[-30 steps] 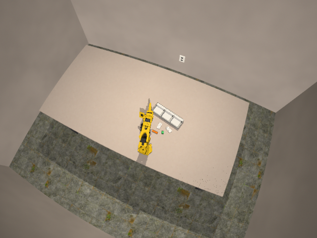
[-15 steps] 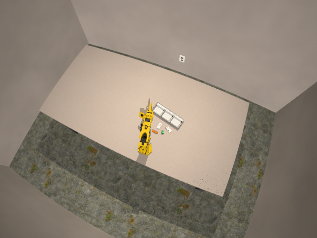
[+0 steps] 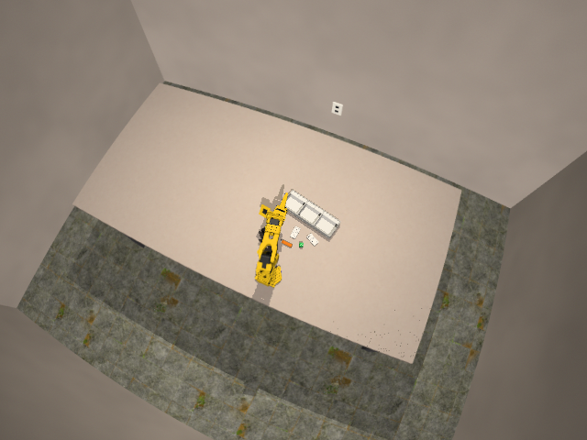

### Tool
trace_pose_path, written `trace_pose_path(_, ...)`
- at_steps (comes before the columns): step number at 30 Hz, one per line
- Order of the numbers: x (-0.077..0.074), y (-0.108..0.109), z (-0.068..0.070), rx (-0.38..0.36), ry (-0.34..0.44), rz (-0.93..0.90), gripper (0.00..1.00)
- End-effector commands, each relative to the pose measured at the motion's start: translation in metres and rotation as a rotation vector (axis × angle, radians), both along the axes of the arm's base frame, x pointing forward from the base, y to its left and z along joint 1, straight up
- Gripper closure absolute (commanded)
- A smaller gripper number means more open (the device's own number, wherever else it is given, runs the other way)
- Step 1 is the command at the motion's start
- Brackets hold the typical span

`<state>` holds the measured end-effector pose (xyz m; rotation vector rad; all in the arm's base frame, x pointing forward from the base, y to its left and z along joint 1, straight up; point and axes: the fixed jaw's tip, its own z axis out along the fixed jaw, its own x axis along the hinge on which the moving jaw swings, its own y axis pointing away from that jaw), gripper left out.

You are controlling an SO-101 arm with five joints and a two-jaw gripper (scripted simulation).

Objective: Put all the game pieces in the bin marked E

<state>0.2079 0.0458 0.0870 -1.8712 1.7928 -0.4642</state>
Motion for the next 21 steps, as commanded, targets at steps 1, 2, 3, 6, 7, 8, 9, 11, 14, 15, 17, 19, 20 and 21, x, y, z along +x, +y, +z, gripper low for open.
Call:
trace_pose_path(1, 0.002, -0.004, 0.009, 0.064, 0.016, -0.115, 0.00)
trace_pose_path(2, 0.001, -0.005, 0.010, 0.079, 0.030, -0.148, 0.00)
trace_pose_path(3, 0.000, -0.007, 0.010, 0.095, 0.043, -0.181, 0.00)
trace_pose_path(6, -0.004, -0.011, 0.011, 0.144, 0.085, -0.290, 0.00)
trace_pose_path(7, -0.004, -0.011, 0.011, 0.144, 0.085, -0.290, 0.00)
trace_pose_path(8, -0.004, -0.011, 0.011, 0.144, 0.085, -0.290, 0.00)
trace_pose_path(9, -0.005, -0.012, 0.011, 0.161, 0.100, -0.328, 0.00)
trace_pose_path(11, -0.007, -0.015, 0.012, 0.194, 0.129, -0.408, 0.00)
trace_pose_path(14, -0.012, -0.019, 0.013, 0.245, 0.171, -0.532, 0.00)
trace_pose_path(15, -0.013, -0.020, 0.014, 0.261, 0.185, -0.575, 0.00)
trace_pose_path(17, -0.016, -0.023, 0.015, 0.293, 0.212, -0.661, 0.00)
trace_pose_path(19, -0.019, -0.026, 0.016, 0.324, 0.237, -0.747, 0.00)
trace_pose_path(20, -0.020, -0.027, 0.017, 0.338, 0.250, -0.790, 0.00)
trace_pose_path(21, -0.022, -0.028, 0.017, 0.353, 0.261, -0.832, 0.00)
